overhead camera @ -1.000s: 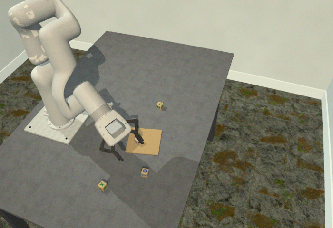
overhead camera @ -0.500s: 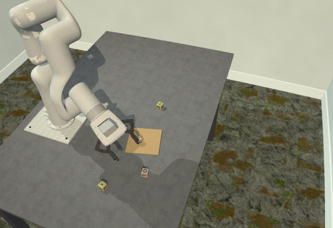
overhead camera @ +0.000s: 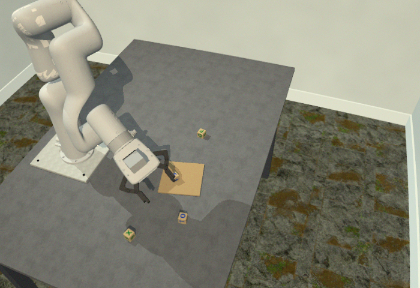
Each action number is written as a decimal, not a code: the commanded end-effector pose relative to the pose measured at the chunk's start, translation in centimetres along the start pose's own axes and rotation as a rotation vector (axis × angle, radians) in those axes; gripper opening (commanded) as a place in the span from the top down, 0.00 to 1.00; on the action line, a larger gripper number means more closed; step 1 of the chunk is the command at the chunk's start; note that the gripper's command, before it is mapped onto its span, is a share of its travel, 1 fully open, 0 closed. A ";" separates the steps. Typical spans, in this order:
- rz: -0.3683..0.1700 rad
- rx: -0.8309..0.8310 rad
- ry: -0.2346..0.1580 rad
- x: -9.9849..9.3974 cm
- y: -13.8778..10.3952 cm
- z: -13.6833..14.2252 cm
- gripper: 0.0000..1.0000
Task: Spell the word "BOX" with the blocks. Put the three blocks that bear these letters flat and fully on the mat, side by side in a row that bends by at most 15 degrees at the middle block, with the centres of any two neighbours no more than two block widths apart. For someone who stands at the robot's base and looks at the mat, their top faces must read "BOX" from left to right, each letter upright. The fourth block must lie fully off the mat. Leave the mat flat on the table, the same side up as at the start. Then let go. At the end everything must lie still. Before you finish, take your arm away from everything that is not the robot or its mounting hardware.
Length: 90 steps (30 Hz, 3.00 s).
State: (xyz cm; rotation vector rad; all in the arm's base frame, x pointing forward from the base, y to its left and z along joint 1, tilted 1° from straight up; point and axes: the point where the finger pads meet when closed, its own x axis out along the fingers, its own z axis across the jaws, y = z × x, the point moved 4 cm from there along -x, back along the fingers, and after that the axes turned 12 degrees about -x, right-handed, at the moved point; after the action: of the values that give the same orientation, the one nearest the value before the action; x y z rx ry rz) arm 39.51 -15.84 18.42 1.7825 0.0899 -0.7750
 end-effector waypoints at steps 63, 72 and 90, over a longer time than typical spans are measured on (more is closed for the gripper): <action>-0.418 0.336 -0.257 5.1 -1.8 9.0 0.00; -0.509 0.419 -0.320 5.2 -2.2 11.1 0.00; -0.713 0.615 -0.467 3.8 -3.2 15.3 0.00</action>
State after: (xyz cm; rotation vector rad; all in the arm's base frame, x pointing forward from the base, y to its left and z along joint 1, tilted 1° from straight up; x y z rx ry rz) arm 34.95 -28.47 11.44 2.0811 0.1891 -1.7746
